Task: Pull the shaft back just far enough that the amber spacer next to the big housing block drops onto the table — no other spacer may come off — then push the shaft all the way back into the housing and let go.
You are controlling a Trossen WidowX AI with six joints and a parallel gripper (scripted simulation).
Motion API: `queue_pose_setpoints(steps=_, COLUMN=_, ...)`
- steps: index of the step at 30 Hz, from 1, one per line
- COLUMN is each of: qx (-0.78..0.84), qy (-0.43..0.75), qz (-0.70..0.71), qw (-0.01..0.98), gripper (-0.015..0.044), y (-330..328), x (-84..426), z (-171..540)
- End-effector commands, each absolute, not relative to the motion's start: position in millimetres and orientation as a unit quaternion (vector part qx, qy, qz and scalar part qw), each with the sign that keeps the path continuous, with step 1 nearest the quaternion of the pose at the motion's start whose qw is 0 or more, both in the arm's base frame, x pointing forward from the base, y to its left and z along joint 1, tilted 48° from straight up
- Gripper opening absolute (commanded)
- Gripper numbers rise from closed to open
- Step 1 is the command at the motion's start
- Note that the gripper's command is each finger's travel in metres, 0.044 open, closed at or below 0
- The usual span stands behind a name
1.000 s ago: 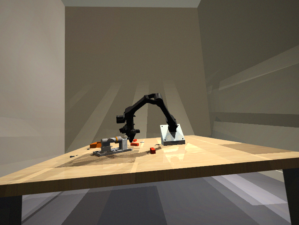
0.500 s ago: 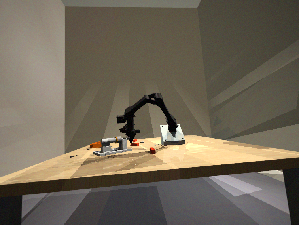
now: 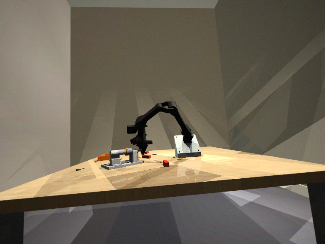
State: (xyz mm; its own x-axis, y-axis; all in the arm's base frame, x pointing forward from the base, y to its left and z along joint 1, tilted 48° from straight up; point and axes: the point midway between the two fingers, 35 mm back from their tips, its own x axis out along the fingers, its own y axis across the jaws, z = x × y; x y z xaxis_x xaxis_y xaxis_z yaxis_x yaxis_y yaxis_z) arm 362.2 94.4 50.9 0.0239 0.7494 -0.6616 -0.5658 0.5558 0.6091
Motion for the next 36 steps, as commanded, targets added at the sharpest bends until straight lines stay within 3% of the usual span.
queue_pose_setpoints(steps=1, qx=0.085, qy=0.521, qz=0.464, qw=0.711, gripper=0.0000, y=94.0, x=361.7, z=51.2)
queue_pose_setpoints(steps=36, qx=0.085, qy=0.522, qz=0.464, qw=0.711, gripper=0.0000, y=92.5, x=358.4, z=49.3)
